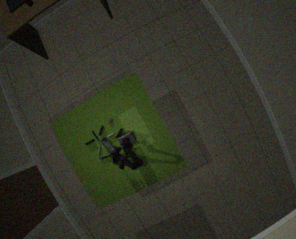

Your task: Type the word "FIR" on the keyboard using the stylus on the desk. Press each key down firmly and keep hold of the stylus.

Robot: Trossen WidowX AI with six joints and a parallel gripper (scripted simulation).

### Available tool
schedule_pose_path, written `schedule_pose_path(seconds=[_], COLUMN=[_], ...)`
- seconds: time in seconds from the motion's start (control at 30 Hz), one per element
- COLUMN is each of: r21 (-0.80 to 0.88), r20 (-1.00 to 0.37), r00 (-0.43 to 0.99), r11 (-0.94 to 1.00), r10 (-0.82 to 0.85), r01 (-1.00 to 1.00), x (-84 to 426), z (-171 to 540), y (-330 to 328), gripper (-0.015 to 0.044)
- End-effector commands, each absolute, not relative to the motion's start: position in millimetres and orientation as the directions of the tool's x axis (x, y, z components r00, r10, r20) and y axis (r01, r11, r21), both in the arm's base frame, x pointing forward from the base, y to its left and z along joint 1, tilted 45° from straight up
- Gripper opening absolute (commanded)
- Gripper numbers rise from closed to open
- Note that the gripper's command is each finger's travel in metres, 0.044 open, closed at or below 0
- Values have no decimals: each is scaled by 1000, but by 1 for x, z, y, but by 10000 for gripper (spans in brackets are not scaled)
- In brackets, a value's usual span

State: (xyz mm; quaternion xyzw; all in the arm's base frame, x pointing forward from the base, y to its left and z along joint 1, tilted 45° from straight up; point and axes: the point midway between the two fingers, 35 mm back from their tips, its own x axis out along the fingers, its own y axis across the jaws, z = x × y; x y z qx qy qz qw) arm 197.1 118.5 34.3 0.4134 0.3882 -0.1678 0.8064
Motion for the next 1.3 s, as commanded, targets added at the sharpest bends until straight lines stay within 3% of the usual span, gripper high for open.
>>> schedule_pose_path(seconds=[0.0, 1.27], r21=[535, 535], r20=[-764, -764], r00=[644, 644], r11=[600, 599], r10=[43, 43], r01=[595, 595], x=[197, 200], z=[31, 46], y=[120, 106], gripper=[81, 81])
